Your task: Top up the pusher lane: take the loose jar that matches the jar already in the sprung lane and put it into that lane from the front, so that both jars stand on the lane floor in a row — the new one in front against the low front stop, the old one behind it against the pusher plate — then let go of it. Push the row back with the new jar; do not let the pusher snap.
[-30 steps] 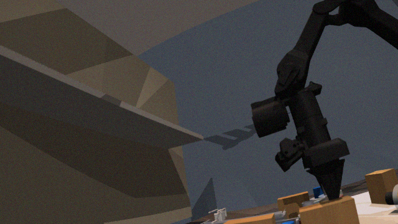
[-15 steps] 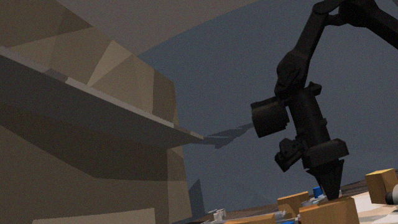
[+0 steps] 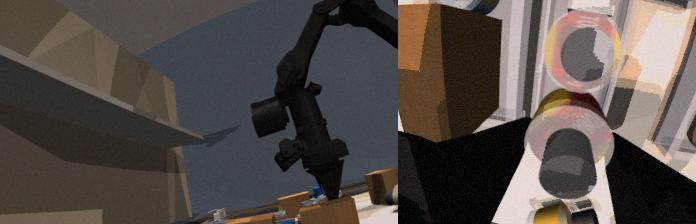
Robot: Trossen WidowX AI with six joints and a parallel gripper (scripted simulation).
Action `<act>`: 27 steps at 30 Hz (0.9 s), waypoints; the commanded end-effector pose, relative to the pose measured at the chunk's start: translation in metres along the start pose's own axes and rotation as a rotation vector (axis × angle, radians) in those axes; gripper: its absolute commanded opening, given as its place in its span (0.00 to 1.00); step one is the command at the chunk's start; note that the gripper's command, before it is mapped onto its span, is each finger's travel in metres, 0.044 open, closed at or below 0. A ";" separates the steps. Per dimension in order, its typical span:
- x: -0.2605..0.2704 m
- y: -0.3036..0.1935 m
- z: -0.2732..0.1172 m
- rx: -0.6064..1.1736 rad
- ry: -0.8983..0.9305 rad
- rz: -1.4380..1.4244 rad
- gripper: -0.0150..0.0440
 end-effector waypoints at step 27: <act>-0.001 0.009 -0.003 -0.027 -0.001 -0.003 0.25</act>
Point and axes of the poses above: the point midway between the two fingers, 35 mm back from their tips, its own z axis out along the fingers, its own x axis across the jaws, y = z × x, the point moved 7 cm from there along -z, back along the fingers, and after that the axes turned 5 degrees about -z, right-handed, at the moved point
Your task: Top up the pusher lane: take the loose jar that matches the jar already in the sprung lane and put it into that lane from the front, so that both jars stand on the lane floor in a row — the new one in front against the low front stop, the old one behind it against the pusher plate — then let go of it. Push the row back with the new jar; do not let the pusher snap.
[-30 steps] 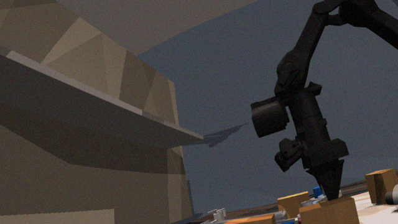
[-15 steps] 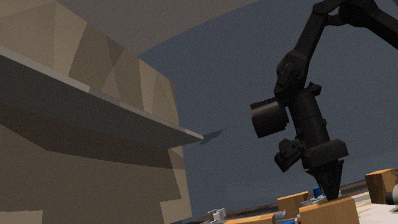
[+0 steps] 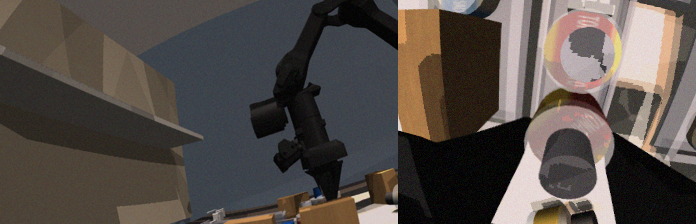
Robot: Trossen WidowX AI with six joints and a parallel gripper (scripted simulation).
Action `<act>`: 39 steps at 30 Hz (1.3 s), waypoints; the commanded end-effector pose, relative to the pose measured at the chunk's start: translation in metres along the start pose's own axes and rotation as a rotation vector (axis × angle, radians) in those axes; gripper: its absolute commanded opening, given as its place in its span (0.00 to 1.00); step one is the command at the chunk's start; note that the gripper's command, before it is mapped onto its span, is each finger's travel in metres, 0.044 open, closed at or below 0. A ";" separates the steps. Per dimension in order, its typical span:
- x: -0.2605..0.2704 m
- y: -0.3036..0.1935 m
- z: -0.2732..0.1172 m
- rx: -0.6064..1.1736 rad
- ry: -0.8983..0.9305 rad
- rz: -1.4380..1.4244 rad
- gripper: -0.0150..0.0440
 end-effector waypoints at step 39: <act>-0.001 0.009 0.003 -0.028 -0.001 -0.003 0.25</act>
Point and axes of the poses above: the point midway between the two fingers, 35 mm back from their tips, its own z axis out along the fingers, its own x axis across the jaws, y = z × x, the point moved 7 cm from there along -z, back along the fingers, and after that the axes turned 5 degrees about -z, right-handed, at the moved point
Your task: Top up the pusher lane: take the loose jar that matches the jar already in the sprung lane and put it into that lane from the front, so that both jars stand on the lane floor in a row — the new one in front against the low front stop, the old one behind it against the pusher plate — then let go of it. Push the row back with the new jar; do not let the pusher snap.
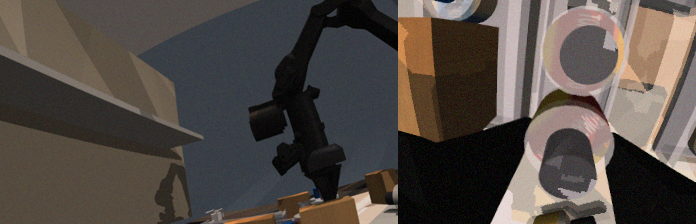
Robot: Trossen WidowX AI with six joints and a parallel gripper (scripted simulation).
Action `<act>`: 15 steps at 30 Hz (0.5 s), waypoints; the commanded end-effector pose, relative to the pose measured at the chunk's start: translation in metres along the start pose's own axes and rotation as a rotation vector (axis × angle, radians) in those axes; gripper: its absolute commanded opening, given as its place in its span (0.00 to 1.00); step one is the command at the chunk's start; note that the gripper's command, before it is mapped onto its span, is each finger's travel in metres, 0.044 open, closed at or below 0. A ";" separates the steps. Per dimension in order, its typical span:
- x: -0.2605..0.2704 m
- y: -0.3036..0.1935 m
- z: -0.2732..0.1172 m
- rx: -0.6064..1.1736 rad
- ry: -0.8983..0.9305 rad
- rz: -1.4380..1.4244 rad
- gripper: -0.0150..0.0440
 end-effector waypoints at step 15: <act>0.000 0.005 0.004 -0.027 -0.001 -0.004 0.25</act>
Point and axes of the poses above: the point midway between the two fingers, 35 mm back from their tips, its own z axis out along the fingers, its own x axis across the jaws, y = z × x, the point moved 7 cm from there along -z, back along the fingers, and after that the axes turned 5 degrees about -z, right-handed, at the moved point
